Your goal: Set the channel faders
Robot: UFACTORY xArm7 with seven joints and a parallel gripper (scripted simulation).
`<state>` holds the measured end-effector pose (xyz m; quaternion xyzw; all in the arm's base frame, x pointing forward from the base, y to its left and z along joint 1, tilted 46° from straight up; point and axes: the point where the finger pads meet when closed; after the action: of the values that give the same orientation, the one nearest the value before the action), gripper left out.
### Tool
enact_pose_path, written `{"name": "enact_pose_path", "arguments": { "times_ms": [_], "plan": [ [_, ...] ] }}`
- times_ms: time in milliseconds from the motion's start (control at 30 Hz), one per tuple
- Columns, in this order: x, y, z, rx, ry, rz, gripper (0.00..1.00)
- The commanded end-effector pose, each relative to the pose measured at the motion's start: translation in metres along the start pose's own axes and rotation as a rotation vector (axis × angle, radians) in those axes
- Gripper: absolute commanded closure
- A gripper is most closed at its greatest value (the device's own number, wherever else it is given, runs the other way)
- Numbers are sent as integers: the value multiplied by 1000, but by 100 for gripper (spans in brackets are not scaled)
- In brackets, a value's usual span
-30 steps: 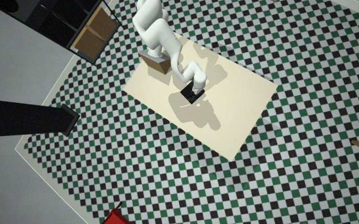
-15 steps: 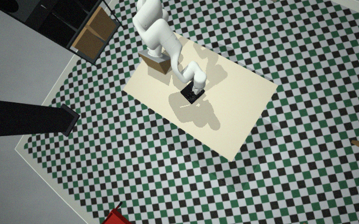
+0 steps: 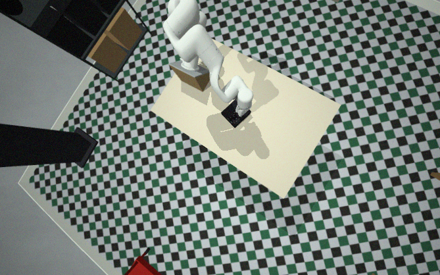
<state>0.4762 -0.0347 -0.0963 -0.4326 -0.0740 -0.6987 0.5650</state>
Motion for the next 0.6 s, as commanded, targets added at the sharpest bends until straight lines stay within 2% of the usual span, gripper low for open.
{"name": "enact_pose_path", "arguments": {
  "times_ms": [0,567],
  "plan": [
    [-1,2,0,0,0,-5,100],
    [-10,2,0,0,0,-5,100]
  ]
}}
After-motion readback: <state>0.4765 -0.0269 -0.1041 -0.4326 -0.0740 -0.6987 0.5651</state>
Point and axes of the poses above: the point where the finger pads meet when closed, its own x axis back along the fingers, its own z axis across the jaws, y = z × x, and after that the axes turned 15 degrees about -x, right-handed
